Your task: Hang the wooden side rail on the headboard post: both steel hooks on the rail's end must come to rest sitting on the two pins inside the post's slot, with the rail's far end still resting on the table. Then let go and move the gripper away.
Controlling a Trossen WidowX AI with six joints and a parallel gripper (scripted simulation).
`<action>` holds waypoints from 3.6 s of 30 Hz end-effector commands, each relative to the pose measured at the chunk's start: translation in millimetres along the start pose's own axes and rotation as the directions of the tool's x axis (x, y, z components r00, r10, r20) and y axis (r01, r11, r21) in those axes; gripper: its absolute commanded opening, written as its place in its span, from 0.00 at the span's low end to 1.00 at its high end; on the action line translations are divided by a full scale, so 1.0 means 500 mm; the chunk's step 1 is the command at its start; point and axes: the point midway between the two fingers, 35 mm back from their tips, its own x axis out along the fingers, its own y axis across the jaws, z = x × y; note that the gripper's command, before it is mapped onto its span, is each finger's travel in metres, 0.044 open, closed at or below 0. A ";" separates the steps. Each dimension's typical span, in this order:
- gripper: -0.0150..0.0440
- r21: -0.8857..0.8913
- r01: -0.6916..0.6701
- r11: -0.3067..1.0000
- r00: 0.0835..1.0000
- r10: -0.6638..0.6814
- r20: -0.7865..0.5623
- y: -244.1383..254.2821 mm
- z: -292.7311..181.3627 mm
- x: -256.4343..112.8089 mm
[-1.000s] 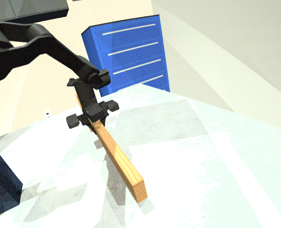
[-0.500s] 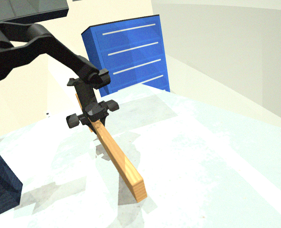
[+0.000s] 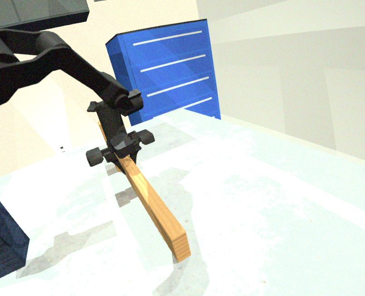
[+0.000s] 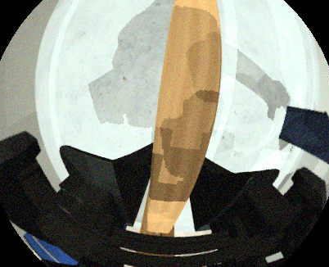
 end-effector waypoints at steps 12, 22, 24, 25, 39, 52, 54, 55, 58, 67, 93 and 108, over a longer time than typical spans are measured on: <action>0.25 0.000 -0.007 1.000 1.000 0.007 -0.005 -0.001 -0.009 -0.007; 0.25 0.000 -0.007 1.000 1.000 0.007 -0.005 0.001 -0.011 -0.005; 0.25 0.000 -0.007 1.000 1.000 0.007 -0.005 0.001 -0.011 -0.006; 0.25 0.000 -0.007 1.000 1.000 0.007 -0.005 0.001 -0.011 -0.006; 0.25 0.000 -0.007 1.000 1.000 0.007 -0.005 -0.001 -0.014 -0.007; 0.25 0.000 -0.007 1.000 1.000 0.007 -0.005 0.002 -0.017 -0.006; 0.25 0.000 -0.007 1.000 1.000 0.007 -0.005 0.002 -0.018 -0.007; 0.25 0.000 -0.007 1.000 1.000 0.007 -0.005 0.001 -0.018 -0.007; 0.25 0.000 -0.007 1.000 1.000 0.007 -0.005 0.001 -0.019 -0.008; 0.25 0.000 -0.007 1.000 1.000 0.007 -0.005 -0.001 -0.021 -0.007; 0.25 0.000 -0.007 1.000 1.000 0.007 -0.005 -0.001 -0.026 -0.007; 0.25 0.000 -0.007 1.000 1.000 0.007 -0.005 0.002 -0.029 -0.007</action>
